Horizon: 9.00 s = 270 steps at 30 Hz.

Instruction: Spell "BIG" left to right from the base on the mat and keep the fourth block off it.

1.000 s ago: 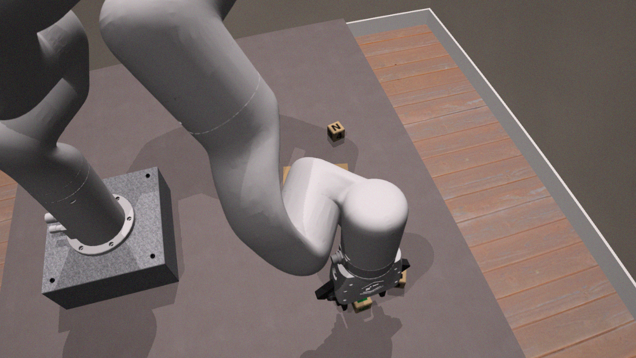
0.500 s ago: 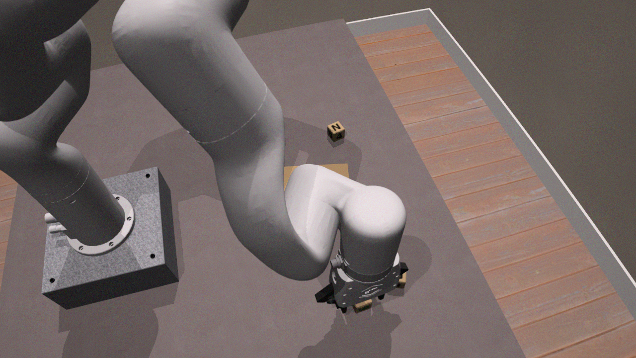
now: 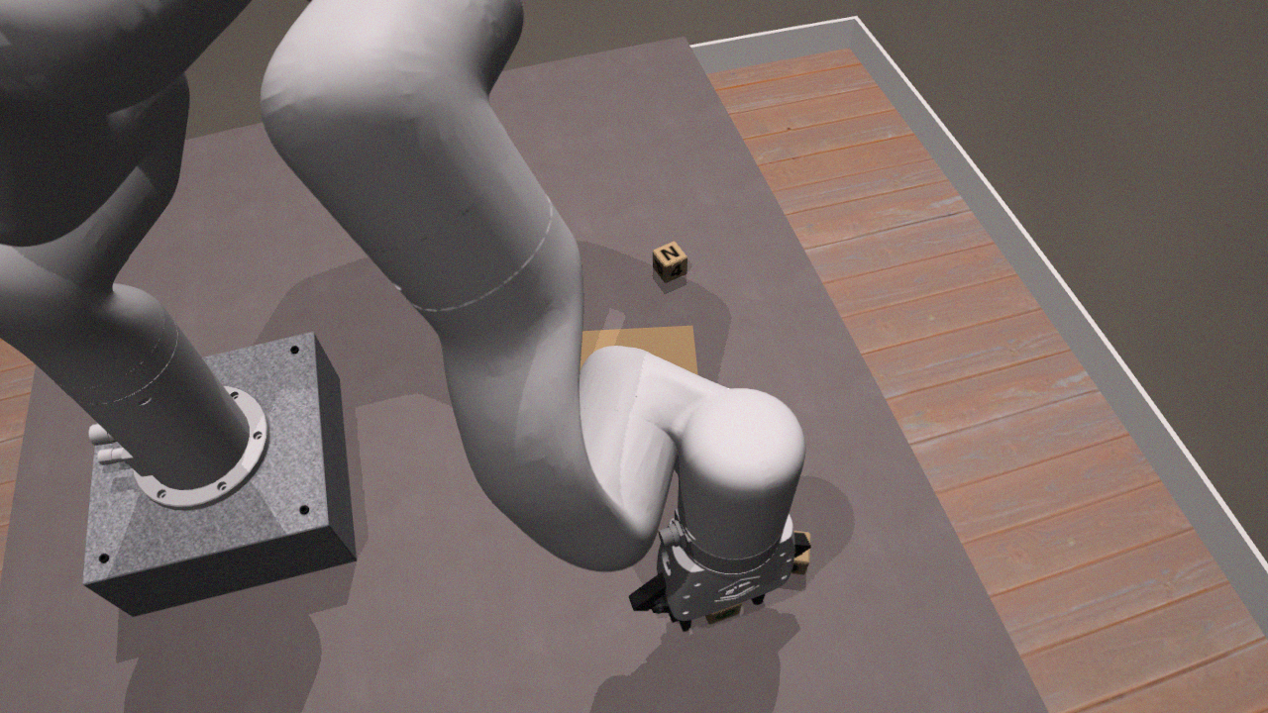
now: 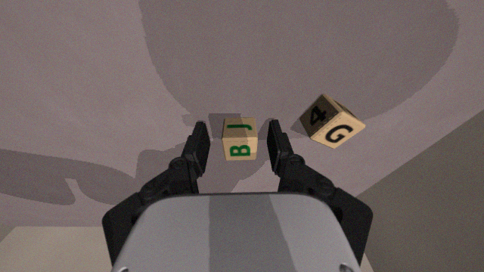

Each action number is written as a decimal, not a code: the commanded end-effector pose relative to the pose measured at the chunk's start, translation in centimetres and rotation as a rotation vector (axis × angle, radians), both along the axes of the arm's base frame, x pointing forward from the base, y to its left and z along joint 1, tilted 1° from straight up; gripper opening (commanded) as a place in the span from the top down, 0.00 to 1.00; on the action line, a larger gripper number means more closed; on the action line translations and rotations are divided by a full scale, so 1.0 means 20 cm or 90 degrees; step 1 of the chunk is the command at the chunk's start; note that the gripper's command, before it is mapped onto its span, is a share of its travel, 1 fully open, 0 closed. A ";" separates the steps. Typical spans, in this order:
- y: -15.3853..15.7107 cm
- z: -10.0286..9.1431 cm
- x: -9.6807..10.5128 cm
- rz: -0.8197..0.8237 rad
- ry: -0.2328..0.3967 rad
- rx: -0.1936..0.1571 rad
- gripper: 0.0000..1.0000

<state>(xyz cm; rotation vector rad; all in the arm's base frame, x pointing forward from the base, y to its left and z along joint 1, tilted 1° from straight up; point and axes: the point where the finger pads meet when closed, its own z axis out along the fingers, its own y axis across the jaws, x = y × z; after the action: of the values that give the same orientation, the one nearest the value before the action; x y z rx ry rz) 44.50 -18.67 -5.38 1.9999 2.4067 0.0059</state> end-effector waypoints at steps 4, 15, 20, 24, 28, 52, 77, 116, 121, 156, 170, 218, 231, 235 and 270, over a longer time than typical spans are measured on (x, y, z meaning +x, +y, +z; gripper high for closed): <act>0.00 0.00 0.01 0.000 -0.002 -0.001 0.31; 0.00 0.00 0.01 0.000 -0.002 -0.001 0.31; 0.00 0.00 0.01 0.000 -0.002 -0.001 0.31; 0.00 0.00 0.01 0.000 -0.002 -0.001 0.31; 0.00 0.00 0.01 0.000 -0.002 -0.001 0.31; 0.00 0.00 0.01 0.000 -0.002 -0.001 0.53; 0.00 0.00 0.01 0.000 -0.002 -0.001 0.73; 0.00 0.50 0.00 0.000 -0.002 -0.001 0.73; 0.00 0.50 0.00 0.000 -0.002 -0.001 0.73; 0.45 0.50 0.04 0.560 0.001 -0.006 0.73; 0.66 0.50 0.03 0.824 0.002 -0.009 0.73; 1.32 0.50 -0.15 1.732 0.003 -0.017 0.73; 1.46 0.50 -0.23 1.955 0.003 -0.019 0.73; 1.48 0.50 -0.23 1.976 0.003 -0.020 0.73; 1.47 0.20 -0.23 1.977 0.003 -0.020 0.73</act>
<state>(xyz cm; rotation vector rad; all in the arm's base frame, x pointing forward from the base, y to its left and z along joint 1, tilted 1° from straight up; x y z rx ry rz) 39.60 10.69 0.14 -2.3769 2.0494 -0.0034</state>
